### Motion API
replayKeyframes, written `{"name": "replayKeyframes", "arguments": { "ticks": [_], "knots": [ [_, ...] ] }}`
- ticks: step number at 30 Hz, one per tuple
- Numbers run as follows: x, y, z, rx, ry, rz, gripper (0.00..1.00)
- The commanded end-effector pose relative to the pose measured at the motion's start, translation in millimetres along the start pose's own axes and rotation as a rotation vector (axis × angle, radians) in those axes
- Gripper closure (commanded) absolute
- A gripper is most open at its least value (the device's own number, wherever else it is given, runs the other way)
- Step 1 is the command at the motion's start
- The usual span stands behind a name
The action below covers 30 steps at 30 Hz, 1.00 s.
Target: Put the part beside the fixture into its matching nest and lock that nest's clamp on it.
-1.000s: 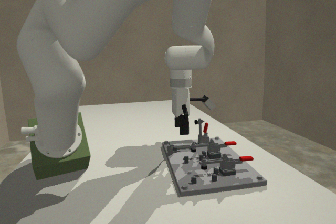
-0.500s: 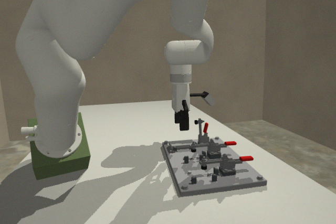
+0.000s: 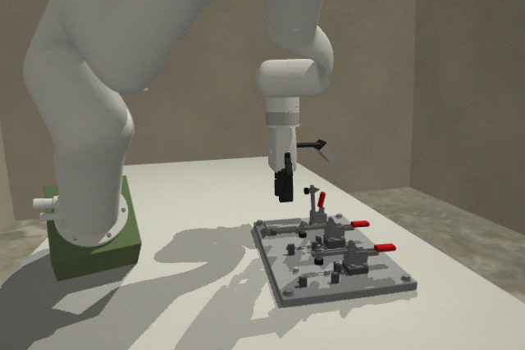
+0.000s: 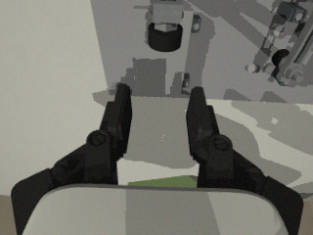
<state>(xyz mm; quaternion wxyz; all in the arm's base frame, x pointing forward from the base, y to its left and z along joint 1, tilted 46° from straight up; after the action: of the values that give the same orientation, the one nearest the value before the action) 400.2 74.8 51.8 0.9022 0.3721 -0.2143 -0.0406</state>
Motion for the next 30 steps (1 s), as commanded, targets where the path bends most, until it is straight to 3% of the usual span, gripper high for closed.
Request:
{"name": "replayKeyframes", "arguments": {
  "ticks": [1,7,13,23,30],
  "knots": [
    [1,23,0,0.002,-0.001,0.002,0.53],
    [1,75,0,0.002,-0.001,0.002,0.53],
    [1,101,0,0.002,-0.001,0.002,0.53],
    [2,105,0,0.002,-0.001,0.002,0.53],
    [17,105,-2,0.002,-0.001,0.002,0.53]
  ]
}}
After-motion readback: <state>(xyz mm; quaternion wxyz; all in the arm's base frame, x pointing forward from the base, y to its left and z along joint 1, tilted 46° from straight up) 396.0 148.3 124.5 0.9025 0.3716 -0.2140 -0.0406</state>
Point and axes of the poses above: the point where the finger pads meet when closed, its own y axis back along the fingers, its own z axis across the jaws, x = y × z, the point moved 7 cm from there along y, back along the fingers, and after that the axes turned 8 degrees about -y, right-handed, at the moved point
